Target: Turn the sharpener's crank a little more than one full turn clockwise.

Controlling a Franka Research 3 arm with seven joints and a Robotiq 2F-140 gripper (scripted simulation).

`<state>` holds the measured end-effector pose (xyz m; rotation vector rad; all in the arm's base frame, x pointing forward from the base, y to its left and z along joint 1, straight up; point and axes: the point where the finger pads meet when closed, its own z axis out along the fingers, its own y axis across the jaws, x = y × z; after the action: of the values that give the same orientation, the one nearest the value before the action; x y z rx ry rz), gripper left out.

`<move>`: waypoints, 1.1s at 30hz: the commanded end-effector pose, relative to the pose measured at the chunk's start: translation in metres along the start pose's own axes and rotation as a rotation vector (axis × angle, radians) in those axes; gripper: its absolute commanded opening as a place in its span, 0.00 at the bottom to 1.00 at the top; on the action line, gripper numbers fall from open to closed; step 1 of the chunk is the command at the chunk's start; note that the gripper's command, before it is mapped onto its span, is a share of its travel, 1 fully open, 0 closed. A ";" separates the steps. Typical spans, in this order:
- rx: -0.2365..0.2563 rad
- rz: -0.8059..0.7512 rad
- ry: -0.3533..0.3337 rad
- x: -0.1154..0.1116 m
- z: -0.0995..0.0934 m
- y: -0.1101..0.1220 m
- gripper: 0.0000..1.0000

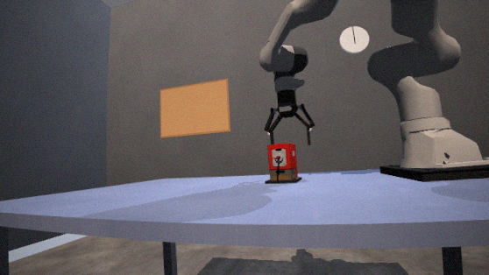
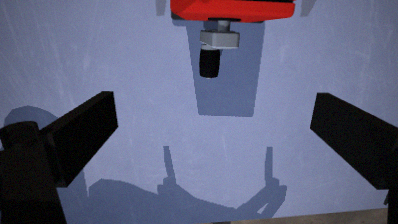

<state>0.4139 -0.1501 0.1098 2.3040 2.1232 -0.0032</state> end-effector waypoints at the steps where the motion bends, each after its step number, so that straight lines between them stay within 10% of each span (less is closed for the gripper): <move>1: 0.001 0.032 0.012 0.004 0.001 -0.001 1.00; 11: 0.001 0.032 0.012 0.004 0.001 -0.001 1.00; 12: 0.001 0.032 0.012 0.004 0.001 -0.001 0.10; 33: 0.001 0.032 0.012 0.004 0.001 -0.001 0.10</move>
<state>0.4131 -0.1471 0.1091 2.3352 2.1000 0.0040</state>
